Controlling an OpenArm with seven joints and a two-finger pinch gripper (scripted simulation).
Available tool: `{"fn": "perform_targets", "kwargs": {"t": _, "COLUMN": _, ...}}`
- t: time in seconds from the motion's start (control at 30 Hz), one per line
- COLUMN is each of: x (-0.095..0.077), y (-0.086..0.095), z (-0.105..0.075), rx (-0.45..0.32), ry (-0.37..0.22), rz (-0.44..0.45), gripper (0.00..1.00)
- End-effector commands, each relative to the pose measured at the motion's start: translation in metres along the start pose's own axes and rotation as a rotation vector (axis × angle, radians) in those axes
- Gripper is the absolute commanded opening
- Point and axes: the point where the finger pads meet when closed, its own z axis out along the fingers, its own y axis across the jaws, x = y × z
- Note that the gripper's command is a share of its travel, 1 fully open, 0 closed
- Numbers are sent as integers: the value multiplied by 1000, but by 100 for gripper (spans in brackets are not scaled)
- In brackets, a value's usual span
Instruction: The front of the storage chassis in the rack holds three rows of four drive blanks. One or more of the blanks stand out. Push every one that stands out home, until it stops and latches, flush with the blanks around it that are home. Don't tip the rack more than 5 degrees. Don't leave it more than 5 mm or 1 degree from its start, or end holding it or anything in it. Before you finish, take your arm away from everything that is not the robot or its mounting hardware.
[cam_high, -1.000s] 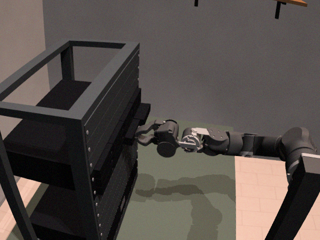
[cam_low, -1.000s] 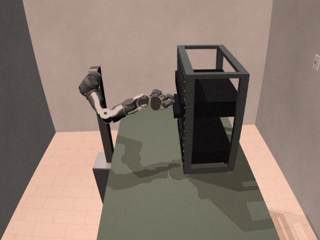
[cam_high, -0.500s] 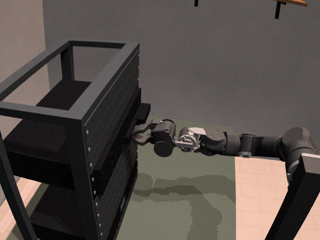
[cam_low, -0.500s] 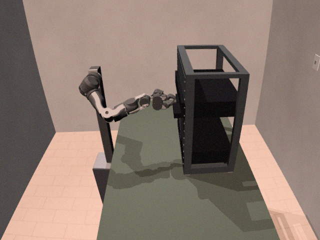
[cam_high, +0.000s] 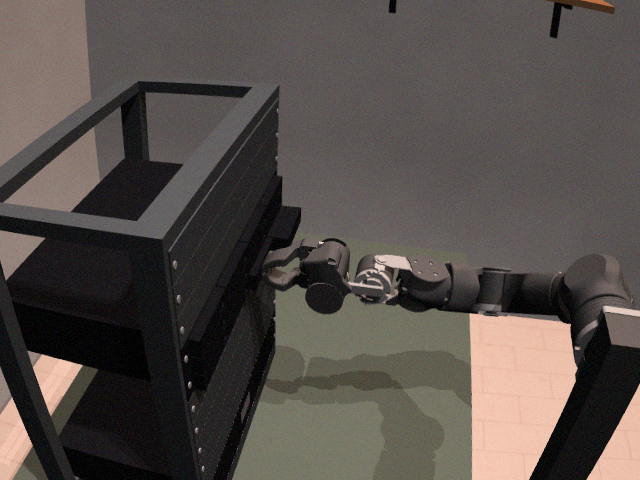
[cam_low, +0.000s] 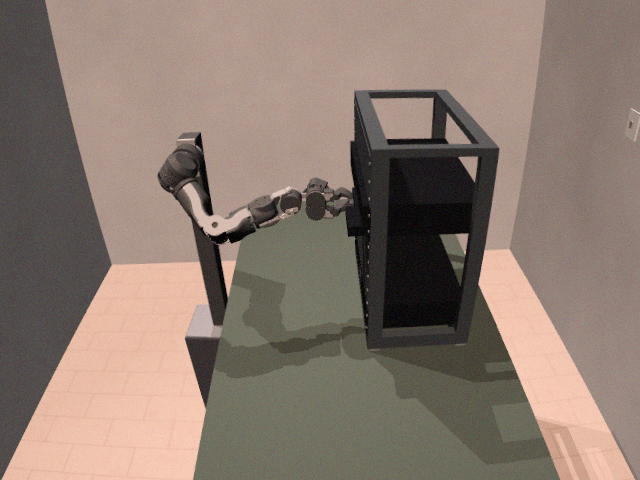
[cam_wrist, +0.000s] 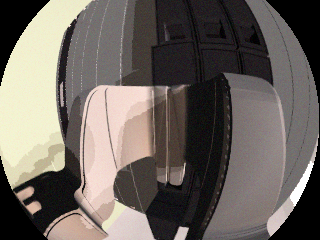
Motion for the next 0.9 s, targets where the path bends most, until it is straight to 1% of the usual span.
{"fn": "perform_targets", "kwargs": {"t": 0.0, "x": 6, "y": 6, "z": 1, "rx": -15, "ry": 22, "rz": -1, "gripper": 0}}
{"fn": "perform_targets", "kwargs": {"t": 0.27, "x": 8, "y": 7, "z": 4, "rx": -15, "ry": 22, "rz": -1, "gripper": 0}}
{"fn": "perform_targets", "kwargs": {"t": 0.87, "x": 8, "y": 7, "z": 4, "rx": -16, "ry": 23, "rz": -1, "gripper": 0}}
